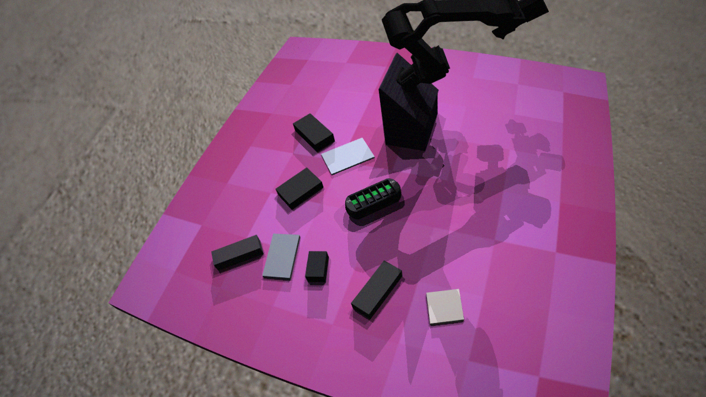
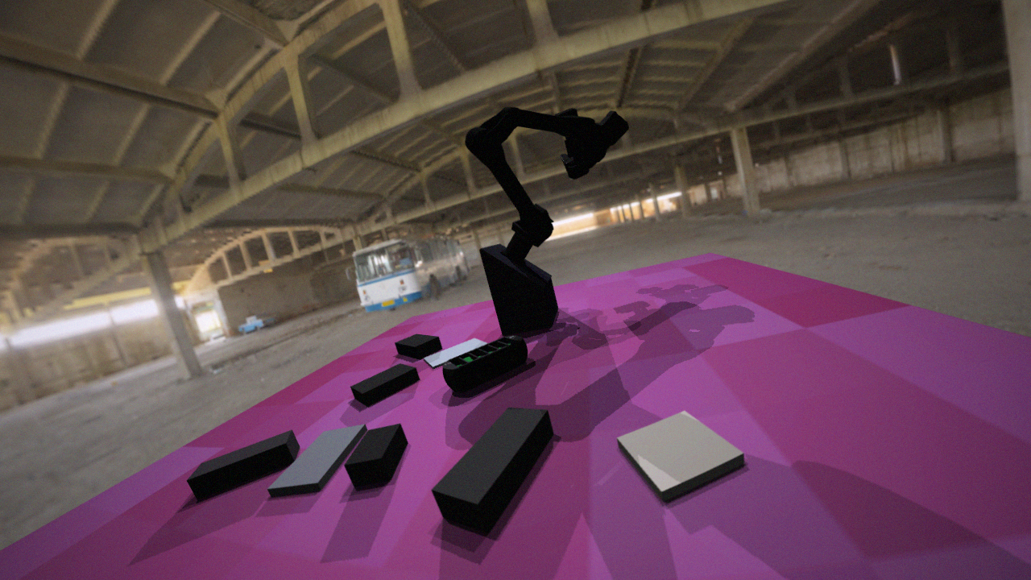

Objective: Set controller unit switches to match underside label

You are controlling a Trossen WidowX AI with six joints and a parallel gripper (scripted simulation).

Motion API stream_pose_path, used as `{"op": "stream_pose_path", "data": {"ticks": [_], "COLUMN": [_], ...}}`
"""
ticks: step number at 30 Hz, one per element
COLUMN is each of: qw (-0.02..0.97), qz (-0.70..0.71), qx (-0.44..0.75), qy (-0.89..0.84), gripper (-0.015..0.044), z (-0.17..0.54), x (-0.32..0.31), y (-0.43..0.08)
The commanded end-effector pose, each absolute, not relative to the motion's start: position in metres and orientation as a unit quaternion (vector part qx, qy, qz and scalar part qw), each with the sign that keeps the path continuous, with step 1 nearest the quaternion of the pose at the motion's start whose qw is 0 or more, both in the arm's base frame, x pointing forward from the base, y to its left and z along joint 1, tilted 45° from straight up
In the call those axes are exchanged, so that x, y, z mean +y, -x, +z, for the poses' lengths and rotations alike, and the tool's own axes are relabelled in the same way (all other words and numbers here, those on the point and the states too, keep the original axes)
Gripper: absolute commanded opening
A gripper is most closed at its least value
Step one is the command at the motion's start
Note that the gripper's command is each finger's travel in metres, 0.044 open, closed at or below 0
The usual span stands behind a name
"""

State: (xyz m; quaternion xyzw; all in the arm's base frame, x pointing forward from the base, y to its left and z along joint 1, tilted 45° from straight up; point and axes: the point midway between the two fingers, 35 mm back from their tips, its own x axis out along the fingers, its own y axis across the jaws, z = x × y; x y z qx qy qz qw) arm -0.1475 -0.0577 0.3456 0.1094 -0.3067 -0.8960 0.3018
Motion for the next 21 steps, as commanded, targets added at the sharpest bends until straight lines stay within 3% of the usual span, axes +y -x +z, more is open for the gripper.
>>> {"op": "stream_pose_path", "data": {"ticks": [1, 7, 15, 21], "qw": [0.302, 0.271, 0.068, -0.061], "qz": [-0.896, -0.911, -0.969, -0.981], "qx": [-0.307, -0.295, -0.227, -0.168], "qy": [-0.109, -0.098, -0.070, -0.079], "gripper": [0.0374, 0.0216, 0.0006, 0.0000], "z": [0.346, 0.347, 0.355, 0.350], "x": [-0.058, -0.043, 0.053, 0.137], "y": [0.147, 0.156, 0.181, 0.172]}}
